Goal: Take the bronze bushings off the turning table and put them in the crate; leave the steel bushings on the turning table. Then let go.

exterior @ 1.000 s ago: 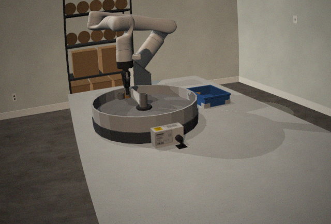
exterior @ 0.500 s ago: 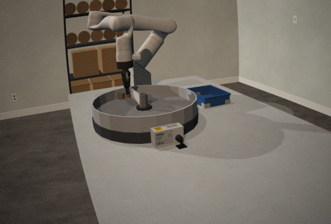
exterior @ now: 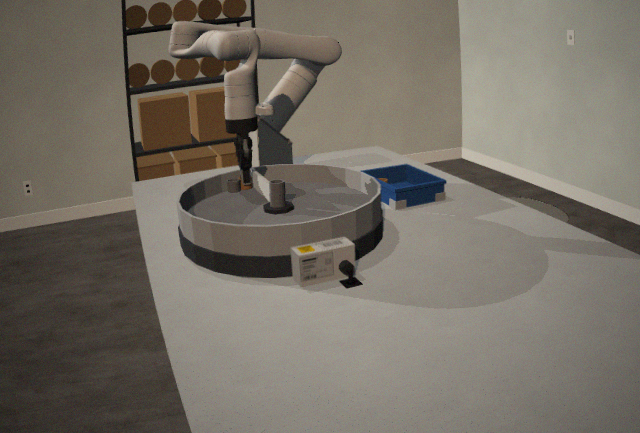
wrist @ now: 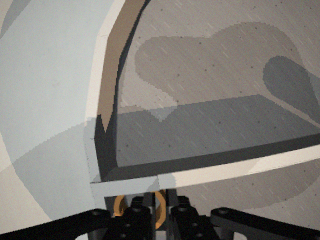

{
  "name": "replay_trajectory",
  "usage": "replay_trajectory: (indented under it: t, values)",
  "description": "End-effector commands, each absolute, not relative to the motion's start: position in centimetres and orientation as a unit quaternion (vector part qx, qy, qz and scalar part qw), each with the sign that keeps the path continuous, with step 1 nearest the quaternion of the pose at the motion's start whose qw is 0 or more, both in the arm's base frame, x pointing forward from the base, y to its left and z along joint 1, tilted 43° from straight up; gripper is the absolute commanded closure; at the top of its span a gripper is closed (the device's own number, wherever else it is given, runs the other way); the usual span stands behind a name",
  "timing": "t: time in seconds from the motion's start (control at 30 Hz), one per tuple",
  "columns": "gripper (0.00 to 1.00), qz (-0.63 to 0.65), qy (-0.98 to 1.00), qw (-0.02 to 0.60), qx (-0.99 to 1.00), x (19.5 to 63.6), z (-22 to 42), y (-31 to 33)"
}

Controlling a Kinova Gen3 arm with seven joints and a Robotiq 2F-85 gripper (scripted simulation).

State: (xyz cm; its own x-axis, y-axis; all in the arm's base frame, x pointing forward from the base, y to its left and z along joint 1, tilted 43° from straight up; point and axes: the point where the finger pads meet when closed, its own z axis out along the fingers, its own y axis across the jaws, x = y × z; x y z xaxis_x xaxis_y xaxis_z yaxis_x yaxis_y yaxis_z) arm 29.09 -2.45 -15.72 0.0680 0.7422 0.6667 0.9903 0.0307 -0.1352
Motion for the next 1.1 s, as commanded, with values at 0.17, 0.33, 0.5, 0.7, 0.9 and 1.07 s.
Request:
replay_trajectory:
  t: [0.17,0.33,0.5,0.7,0.9,1.07]
  values:
    - [1.00,-0.205,-0.651,0.302,-0.666,29.13,-15.70,-2.53]
    - [1.00,-0.205,-0.651,0.302,-0.666,29.13,-15.70,-2.53]
    - [1.00,-0.205,-0.651,0.302,-0.666,29.13,-15.70,-2.53]
    - [1.00,-0.205,-0.651,0.302,-0.666,29.13,-15.70,-2.53]
    - [1.00,-0.204,-0.651,0.302,-0.665,29.30,-15.72,-2.53]
    - [1.00,-0.204,-0.652,0.302,-0.665,29.42,-15.74,-2.52]
